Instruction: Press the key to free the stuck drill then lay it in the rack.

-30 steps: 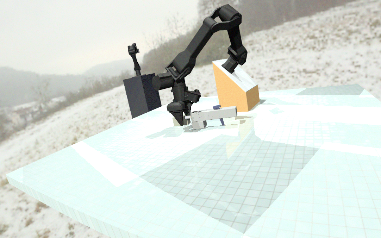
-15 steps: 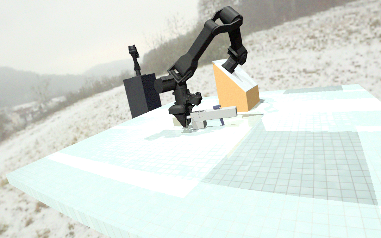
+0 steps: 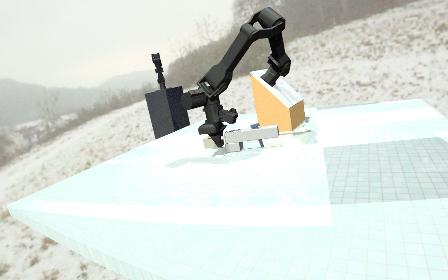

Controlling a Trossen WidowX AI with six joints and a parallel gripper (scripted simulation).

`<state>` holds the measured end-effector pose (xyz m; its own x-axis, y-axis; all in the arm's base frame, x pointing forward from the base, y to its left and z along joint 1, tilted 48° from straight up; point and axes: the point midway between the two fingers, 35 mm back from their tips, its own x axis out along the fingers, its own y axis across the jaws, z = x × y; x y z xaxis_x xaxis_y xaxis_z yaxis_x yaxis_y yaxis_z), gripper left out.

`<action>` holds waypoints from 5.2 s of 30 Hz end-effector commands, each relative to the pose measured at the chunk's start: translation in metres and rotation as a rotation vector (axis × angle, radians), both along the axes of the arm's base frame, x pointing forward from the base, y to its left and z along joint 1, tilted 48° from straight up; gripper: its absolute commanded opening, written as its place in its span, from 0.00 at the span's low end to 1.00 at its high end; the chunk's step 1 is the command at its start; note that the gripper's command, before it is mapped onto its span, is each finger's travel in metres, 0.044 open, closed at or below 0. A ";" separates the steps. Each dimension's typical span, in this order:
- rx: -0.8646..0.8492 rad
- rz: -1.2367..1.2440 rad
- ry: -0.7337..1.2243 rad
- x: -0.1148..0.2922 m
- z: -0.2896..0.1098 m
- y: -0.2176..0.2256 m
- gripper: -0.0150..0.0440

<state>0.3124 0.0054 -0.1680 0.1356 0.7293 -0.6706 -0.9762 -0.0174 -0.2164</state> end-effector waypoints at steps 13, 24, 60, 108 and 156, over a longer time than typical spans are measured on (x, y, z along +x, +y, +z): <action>0.004 -0.001 0.002 0.003 -0.010 -0.010 0.25; 0.003 -0.001 0.001 0.006 -0.021 -0.022 0.25; 0.003 -0.001 0.001 0.007 -0.025 -0.021 1.00; 0.003 -0.001 0.002 0.005 -0.020 -0.015 0.25; 0.000 -0.001 0.000 0.014 -0.054 -0.052 0.25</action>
